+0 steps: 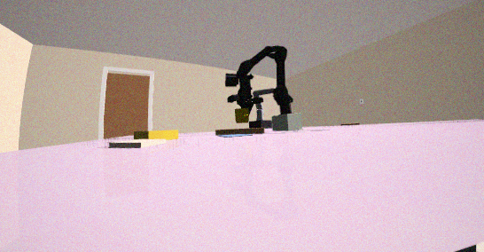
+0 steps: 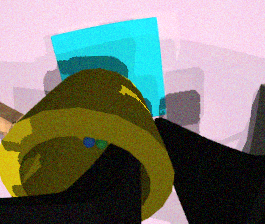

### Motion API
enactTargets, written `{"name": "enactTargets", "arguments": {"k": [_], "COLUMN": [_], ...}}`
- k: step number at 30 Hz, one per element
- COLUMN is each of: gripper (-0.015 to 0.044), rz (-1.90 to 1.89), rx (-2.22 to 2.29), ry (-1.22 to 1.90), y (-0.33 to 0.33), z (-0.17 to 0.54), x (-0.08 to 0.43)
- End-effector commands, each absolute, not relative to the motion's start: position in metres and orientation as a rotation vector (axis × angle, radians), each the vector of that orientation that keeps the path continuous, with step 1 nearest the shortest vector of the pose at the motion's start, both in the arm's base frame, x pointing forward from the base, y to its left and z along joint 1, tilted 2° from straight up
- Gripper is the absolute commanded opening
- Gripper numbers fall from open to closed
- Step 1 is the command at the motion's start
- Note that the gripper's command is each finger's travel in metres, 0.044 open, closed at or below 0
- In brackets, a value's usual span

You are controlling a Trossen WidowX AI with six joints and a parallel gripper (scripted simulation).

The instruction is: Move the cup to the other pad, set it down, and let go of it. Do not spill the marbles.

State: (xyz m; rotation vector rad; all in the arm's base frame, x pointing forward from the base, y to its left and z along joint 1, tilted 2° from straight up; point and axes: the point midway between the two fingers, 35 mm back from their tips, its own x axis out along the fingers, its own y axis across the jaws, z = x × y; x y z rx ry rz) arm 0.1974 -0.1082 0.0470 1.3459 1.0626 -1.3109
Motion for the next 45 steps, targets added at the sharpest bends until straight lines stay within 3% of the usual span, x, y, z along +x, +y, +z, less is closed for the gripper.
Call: {"name": "enactTargets", "arguments": {"k": [1,45], "gripper": [0.0000,0.0000], "rz": [-1.305,-1.311], "rx": [1.348,1.346], "ry": [1.060,1.058], "y": [-0.112,-0.120], "z": [0.049,0.004], "x": [0.192,0.185]}}
